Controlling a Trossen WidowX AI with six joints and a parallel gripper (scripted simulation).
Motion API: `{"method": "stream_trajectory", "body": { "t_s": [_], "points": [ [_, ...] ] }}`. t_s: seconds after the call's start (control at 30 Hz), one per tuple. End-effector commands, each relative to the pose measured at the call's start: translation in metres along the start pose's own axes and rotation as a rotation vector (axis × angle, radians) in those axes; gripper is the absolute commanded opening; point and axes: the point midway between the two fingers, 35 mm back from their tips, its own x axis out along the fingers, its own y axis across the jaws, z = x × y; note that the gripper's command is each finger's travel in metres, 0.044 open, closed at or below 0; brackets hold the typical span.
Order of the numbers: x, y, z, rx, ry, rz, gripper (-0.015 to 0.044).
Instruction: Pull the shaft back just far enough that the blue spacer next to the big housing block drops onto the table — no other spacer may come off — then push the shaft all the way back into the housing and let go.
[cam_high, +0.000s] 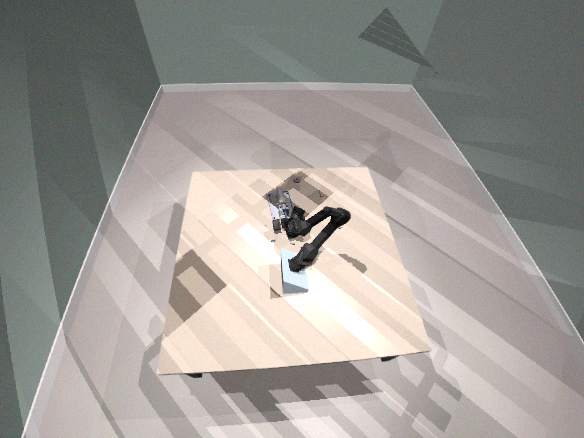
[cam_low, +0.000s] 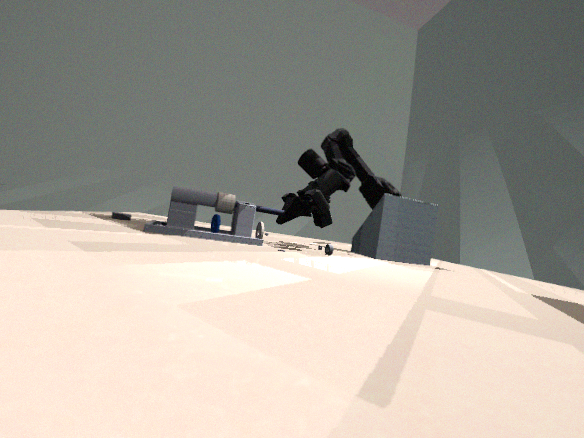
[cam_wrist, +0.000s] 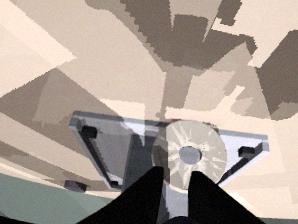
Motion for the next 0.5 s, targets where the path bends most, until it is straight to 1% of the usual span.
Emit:
{"method": "stream_trajectory", "body": {
  "t_s": [0.0, 0.47],
  "points": [
    [0.0012, 0.0007, -0.0031, 0.001, 0.006, 0.002, 0.0000],
    [0.0022, 0.0007, -0.0041, 0.001, 0.006, 0.002, 0.0000]
  ]
}}
